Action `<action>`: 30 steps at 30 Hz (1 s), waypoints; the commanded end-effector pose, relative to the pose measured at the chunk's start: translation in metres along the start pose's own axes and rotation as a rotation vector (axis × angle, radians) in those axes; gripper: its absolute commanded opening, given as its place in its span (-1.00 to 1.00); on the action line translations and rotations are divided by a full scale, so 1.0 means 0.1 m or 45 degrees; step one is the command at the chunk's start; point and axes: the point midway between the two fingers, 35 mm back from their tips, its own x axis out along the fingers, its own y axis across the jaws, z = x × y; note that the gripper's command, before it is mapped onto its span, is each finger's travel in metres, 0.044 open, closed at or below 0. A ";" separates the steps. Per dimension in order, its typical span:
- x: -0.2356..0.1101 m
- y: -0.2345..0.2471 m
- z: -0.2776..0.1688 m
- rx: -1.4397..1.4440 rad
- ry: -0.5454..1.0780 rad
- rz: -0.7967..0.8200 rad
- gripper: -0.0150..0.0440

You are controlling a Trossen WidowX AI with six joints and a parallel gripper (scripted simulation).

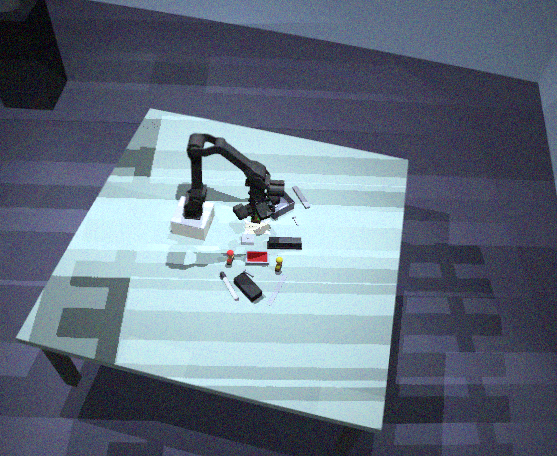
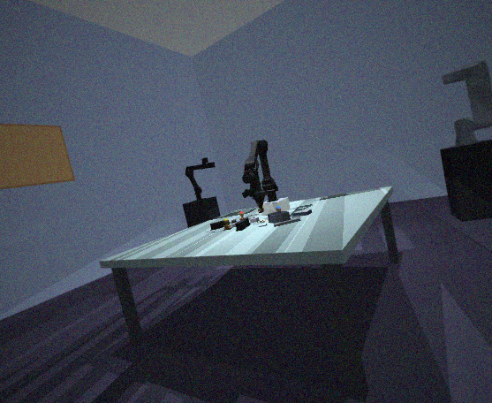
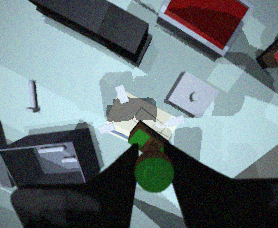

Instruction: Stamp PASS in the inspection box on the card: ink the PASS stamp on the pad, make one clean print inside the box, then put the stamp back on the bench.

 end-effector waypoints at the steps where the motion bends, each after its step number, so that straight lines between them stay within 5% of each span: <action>1: 0.04 0.00 0.00 0.006 0.002 -0.002 -0.49; 30: 0.23 0.00 0.00 0.006 0.001 -0.003 -0.49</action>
